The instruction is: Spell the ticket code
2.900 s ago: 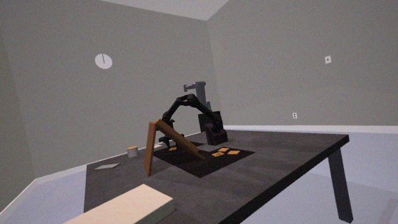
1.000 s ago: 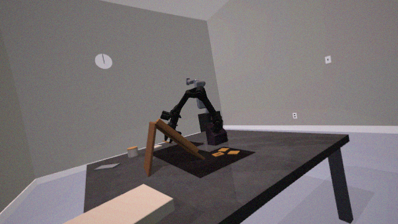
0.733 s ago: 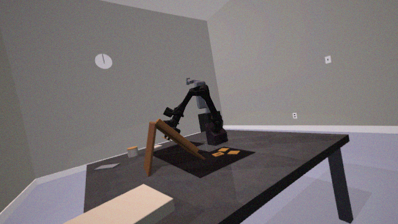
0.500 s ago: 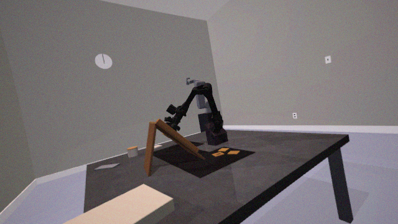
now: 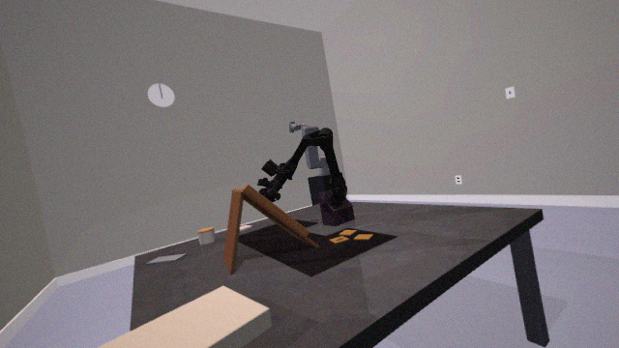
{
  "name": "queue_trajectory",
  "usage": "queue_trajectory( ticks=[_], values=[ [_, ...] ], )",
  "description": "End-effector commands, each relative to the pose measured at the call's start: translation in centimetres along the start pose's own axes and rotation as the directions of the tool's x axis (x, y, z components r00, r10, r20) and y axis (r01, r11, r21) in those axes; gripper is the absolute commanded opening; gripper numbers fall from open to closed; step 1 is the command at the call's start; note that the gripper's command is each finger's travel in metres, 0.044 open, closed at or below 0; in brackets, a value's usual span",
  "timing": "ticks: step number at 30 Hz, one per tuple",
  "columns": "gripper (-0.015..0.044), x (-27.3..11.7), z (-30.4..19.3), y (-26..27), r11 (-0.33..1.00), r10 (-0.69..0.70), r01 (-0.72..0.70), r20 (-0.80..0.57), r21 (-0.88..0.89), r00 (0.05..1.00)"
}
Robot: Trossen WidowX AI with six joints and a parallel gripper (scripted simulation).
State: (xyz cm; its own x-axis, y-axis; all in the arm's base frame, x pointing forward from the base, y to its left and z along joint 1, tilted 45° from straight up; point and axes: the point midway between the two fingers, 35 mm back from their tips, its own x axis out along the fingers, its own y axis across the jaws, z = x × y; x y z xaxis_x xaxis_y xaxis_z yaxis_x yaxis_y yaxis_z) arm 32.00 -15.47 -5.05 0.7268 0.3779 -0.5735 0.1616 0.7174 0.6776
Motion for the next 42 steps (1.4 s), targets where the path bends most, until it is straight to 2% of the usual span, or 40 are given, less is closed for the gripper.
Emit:
queue_trajectory(
  ticks=[1, 42],
  values=[
    [0.0, -0.1, 0.2, 0.1, 1.0, 0.002, -0.002, 0.006, 0.0, 1.0],
    [0.0, -0.2, 0.2, 1.3, 1.0, 0.003, -0.003, 0.006, 0.001, 1.0]
  ],
)
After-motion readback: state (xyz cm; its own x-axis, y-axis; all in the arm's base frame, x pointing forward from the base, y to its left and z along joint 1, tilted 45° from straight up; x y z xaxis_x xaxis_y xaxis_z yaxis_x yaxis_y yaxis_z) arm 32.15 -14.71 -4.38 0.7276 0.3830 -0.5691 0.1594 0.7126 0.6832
